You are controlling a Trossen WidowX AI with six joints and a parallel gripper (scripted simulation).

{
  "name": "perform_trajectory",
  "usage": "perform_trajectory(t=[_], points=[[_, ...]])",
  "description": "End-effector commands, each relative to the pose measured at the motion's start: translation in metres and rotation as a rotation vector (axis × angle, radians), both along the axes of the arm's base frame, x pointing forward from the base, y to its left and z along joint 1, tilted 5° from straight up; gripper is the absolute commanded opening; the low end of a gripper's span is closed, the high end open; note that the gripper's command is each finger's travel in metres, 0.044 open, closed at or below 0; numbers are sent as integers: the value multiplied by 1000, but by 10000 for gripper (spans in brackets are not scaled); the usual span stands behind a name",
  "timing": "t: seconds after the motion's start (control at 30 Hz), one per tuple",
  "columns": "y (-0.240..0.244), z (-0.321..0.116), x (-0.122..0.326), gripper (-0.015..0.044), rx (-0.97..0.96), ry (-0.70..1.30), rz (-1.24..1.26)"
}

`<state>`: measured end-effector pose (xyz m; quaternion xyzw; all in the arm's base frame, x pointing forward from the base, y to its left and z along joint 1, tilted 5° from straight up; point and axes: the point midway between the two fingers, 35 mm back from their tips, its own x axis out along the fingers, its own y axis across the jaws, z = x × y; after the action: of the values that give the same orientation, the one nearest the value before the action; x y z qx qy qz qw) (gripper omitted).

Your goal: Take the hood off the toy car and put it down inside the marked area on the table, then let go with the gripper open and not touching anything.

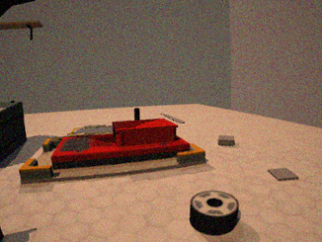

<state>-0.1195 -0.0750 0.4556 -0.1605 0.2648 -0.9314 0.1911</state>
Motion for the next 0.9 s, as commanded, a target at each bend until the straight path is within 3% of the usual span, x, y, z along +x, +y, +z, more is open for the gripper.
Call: perform_trajectory(t=[0.0,0.27,0.57,0.87], points=[[1,0,-1,247,-3,-2,-7],[72,-3,-42,440,-134,-99,-311],[173,-17,-55,440,-313,-192,-684],[272,-43,-22,440,-514,-259,-1054]])
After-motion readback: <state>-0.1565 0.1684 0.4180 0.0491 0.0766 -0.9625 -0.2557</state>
